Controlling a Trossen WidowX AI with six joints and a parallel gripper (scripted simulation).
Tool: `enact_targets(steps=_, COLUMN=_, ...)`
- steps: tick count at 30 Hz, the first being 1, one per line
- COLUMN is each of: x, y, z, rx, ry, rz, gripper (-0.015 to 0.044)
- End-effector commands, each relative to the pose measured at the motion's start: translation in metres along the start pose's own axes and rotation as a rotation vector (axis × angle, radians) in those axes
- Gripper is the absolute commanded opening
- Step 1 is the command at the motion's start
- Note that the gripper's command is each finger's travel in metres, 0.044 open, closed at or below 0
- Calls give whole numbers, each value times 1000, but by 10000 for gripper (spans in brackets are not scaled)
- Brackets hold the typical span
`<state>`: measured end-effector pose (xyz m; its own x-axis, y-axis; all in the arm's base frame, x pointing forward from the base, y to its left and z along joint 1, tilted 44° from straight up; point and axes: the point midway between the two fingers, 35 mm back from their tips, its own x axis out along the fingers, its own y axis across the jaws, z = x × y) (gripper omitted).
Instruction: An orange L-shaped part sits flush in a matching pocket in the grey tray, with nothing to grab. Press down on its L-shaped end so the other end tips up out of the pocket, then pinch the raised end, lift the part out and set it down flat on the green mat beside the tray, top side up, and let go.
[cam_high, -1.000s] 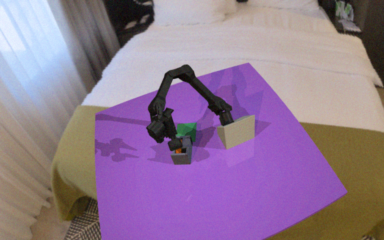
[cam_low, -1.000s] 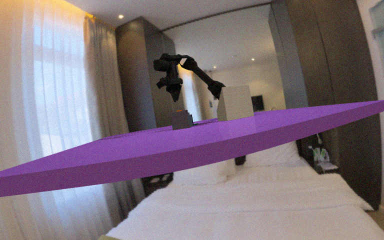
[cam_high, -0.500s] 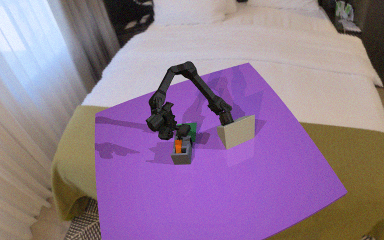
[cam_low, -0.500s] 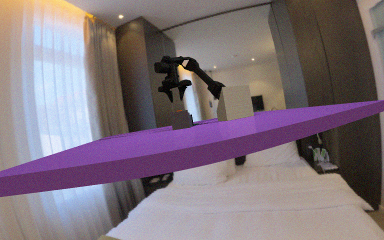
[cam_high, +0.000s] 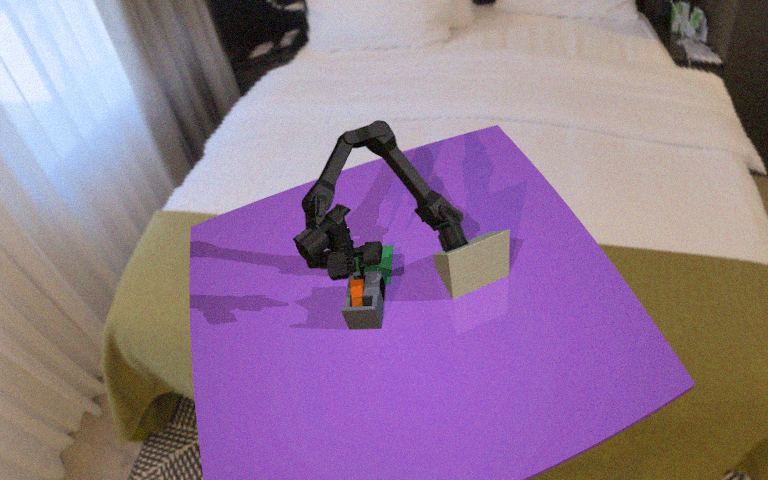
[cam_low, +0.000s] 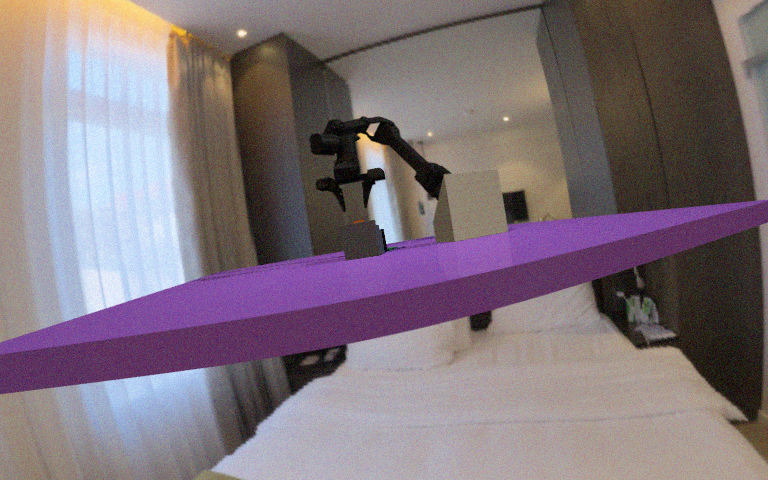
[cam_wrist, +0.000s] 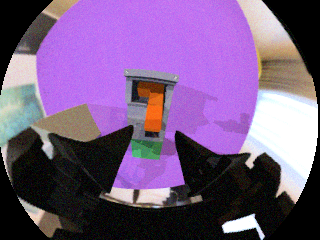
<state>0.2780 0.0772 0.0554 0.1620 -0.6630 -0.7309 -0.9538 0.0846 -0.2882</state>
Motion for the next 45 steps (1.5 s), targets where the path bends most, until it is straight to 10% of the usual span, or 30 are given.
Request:
enact_targets(steps=1, x=13, y=1, z=-2, rx=-7, ry=6, rz=2, gripper=280)
enact_targets(steps=36, x=61, y=1, z=-3, rx=-6, ry=8, rz=1, gripper=280)
enact_targets(steps=45, x=58, y=0, z=-2, rx=0, ry=3, rz=1, gripper=122)
